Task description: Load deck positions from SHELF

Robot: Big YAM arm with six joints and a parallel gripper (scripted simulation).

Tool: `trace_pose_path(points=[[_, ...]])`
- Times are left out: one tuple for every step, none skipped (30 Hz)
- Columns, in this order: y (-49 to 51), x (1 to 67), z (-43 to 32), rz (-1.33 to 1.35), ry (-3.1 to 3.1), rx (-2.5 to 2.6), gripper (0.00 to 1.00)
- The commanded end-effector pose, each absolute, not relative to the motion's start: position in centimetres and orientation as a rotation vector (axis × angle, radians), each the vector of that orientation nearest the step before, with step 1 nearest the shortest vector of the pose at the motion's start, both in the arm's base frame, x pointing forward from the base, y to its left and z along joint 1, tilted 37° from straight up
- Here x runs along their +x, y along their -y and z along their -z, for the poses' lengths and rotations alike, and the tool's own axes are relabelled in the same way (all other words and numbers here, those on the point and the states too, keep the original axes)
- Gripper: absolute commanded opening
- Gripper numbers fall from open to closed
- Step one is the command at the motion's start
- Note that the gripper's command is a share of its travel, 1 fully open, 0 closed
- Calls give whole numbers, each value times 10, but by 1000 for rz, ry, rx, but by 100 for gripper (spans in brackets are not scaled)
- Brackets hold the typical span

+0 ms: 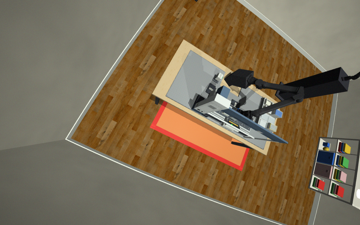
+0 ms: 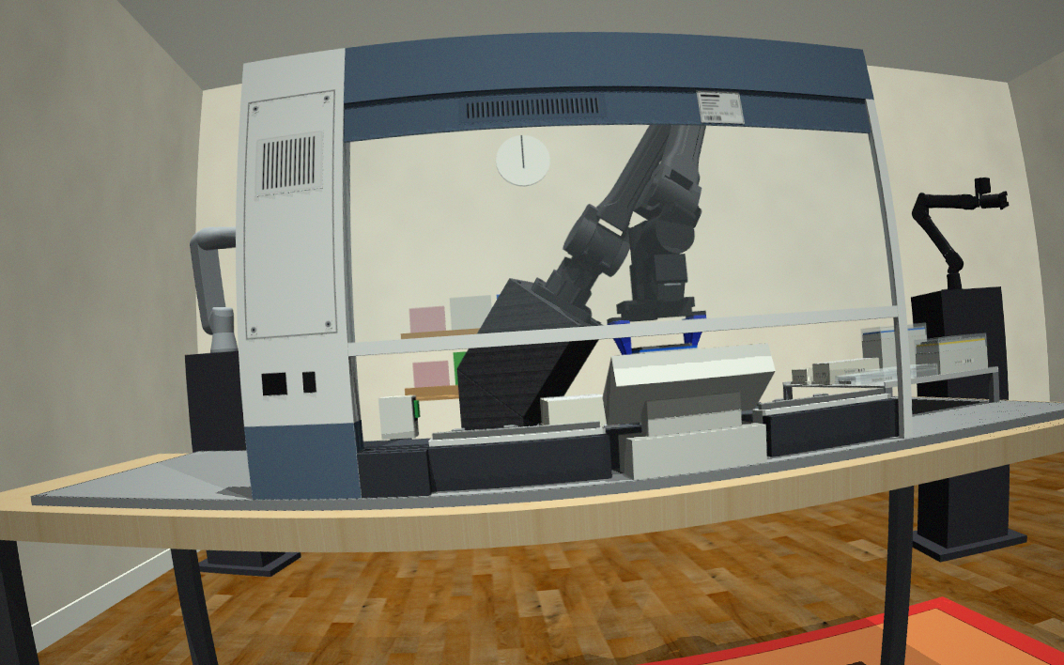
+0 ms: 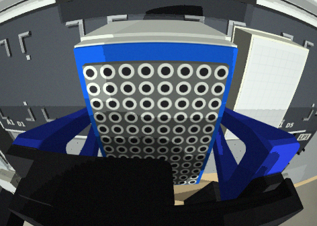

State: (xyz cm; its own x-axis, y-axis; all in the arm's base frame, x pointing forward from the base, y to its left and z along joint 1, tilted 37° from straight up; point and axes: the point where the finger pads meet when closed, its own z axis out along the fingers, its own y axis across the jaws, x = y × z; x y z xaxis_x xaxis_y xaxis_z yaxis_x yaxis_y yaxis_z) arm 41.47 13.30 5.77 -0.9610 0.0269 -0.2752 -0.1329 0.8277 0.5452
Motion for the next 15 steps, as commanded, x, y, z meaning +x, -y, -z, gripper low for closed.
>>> trace_pose_path(points=[[-138, 417, -56, -845, -2735, -81, 0], [-138, 417, -57, -844, -2734, -79, 0], [-137, 417, -57, -844, -2735, -77, 0], [-137, 417, -55, -844, -2737, -76, 0], [-138, 417, -54, -845, -2739, -77, 0], [-139, 416, -53, -845, -2741, -78, 0], [-139, 415, -53, -845, -2743, -78, 0], [-139, 416, -52, -845, -2742, -78, 0], [-139, 416, -52, -845, -2742, -78, 0], [-139, 416, -52, -845, -2742, -78, 0], [-137, 415, -56, -844, -2738, -71, 0], [-137, 416, -56, -844, -2737, -73, 0], [-139, 418, -55, -844, -2734, -78, 0], [-140, 418, -54, -845, -2735, -80, 0], [-140, 417, -52, -845, -2739, -79, 0]])
